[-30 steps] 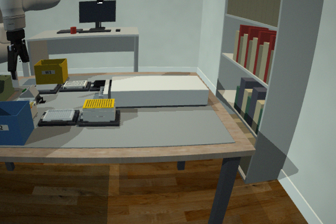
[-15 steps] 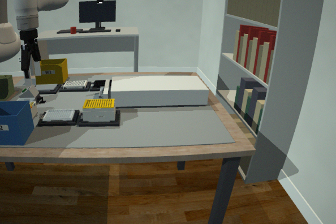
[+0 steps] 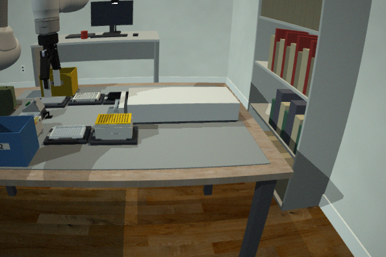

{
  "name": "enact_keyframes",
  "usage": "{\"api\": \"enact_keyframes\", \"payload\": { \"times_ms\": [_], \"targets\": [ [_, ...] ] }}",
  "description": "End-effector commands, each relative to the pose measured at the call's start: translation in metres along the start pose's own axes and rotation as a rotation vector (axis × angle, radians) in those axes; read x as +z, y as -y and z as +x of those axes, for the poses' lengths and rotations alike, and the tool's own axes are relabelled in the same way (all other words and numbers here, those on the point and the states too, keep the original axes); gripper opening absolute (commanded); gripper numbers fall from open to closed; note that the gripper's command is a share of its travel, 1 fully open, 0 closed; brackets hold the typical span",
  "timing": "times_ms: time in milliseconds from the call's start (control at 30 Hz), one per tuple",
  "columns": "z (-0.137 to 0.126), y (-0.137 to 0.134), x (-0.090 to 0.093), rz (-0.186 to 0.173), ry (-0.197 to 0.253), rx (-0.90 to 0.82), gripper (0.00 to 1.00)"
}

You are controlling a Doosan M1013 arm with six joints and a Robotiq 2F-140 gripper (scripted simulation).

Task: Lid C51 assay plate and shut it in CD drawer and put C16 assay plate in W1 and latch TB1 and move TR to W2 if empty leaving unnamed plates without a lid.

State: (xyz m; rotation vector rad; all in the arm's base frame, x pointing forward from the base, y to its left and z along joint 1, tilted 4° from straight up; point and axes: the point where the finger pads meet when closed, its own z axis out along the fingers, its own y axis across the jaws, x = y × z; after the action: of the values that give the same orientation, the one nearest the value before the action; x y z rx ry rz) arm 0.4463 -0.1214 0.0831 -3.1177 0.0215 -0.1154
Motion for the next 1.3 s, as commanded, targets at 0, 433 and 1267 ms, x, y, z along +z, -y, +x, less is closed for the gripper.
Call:
{"api": "enact_keyframes", "payload": {
  "times_ms": [0,433,1267],
  "targets": [
    [0.006,0.003,0.001,0.0,0.0,0.0,0.87],
    [0.054,0.023,0.007,0.0,0.0,0.0,0.87],
    [0.13,0.057,0.016,0.0,0.0,0.0,0.87]
  ]
}}
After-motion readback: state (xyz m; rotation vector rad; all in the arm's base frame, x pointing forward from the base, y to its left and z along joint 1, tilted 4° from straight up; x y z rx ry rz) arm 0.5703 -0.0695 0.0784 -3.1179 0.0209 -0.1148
